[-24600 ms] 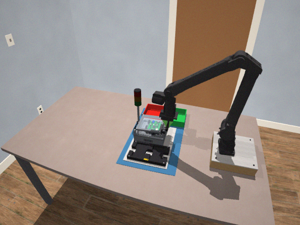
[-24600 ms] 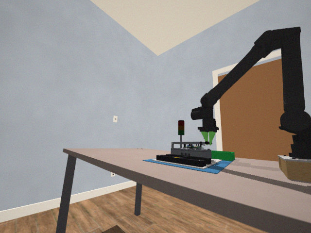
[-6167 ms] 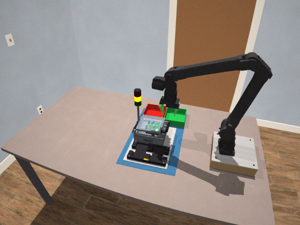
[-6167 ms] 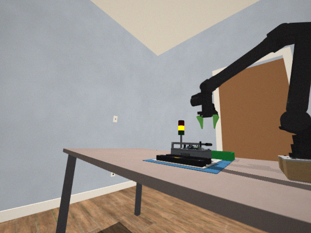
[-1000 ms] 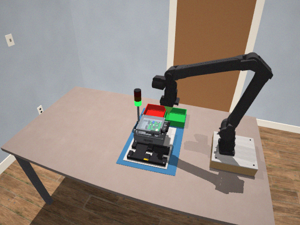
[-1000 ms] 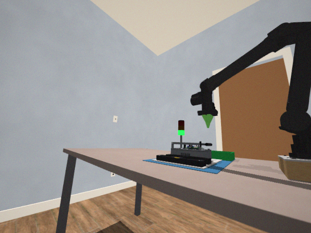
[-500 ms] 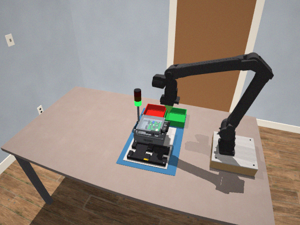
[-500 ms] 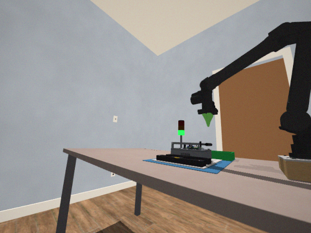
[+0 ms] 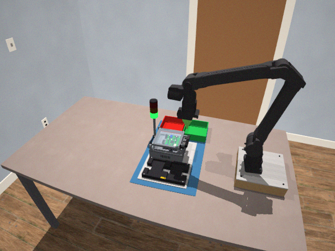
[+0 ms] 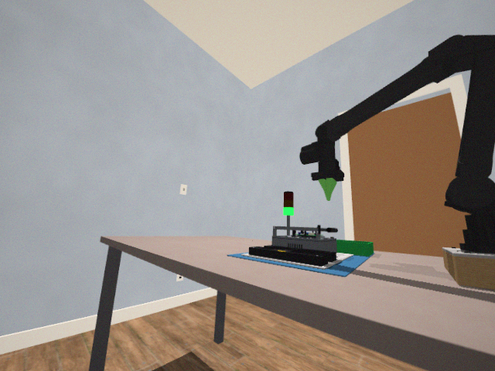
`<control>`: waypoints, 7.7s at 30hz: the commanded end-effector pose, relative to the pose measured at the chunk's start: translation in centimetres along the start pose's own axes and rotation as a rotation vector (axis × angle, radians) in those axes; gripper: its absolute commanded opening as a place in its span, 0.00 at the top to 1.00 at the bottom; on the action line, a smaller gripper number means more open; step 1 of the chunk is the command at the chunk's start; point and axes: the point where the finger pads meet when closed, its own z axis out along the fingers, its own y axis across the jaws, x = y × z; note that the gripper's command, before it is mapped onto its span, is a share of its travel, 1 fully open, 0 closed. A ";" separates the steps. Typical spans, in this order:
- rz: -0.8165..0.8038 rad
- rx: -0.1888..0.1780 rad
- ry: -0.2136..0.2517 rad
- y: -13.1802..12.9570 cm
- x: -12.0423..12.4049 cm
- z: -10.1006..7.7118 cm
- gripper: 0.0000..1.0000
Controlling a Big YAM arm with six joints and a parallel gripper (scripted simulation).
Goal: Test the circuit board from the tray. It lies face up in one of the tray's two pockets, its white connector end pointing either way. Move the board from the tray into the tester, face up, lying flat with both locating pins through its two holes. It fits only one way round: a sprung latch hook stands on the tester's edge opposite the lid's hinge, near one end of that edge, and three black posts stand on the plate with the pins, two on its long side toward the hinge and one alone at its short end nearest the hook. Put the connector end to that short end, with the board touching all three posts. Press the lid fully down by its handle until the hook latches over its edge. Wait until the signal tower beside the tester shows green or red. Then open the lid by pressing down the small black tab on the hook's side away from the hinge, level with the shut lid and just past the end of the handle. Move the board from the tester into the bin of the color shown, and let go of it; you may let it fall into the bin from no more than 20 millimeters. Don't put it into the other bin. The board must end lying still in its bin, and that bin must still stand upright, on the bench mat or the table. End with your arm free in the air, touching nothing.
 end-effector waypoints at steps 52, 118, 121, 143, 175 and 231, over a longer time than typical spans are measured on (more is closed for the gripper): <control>0.021 -0.024 -0.003 1.4 3.4 6.5 1.00; 0.016 -0.005 -0.002 1.0 3.4 9.9 1.00; 0.016 -0.003 -0.002 1.0 3.4 10.0 1.00; 0.016 -0.008 -0.002 1.0 3.3 10.1 1.00; 0.016 -0.002 -0.002 1.0 3.3 10.6 1.00; 0.016 -0.002 -0.002 1.0 3.3 10.8 1.00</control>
